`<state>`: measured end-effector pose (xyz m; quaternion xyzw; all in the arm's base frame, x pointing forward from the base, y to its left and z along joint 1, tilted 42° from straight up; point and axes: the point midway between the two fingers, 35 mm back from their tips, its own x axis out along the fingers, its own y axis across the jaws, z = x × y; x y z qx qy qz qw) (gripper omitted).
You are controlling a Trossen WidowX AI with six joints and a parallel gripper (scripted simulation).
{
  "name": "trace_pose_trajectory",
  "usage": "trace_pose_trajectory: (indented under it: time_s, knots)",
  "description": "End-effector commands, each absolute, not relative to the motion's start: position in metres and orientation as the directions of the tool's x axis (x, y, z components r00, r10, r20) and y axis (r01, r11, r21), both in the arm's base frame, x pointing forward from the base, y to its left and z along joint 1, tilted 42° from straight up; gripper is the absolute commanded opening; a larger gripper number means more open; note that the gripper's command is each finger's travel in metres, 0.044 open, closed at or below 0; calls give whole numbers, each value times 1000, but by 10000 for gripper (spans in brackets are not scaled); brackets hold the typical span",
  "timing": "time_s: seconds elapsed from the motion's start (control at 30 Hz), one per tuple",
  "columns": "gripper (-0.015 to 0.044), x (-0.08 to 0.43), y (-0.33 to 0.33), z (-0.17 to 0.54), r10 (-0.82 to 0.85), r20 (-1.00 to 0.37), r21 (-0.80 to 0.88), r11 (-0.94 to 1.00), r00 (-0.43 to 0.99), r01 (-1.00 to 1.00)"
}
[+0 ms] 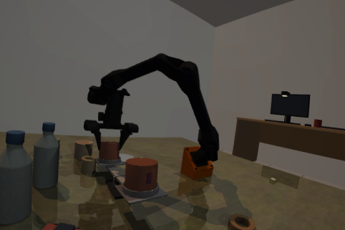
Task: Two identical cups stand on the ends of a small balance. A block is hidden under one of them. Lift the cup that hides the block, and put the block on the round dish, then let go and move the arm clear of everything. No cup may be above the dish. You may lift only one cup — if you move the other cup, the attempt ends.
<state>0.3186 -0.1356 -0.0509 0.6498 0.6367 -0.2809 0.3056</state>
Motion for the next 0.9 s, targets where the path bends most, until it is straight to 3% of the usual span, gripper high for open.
trace_pose_trajectory:
  time_s: [0.0, 0.87]
  knots:
    - [0, 320, -141, -47, 651, -758, 46, -1, 36, 999]
    - [0, 322, -165, -22, 644, -763, 47, -16, 46, 999]
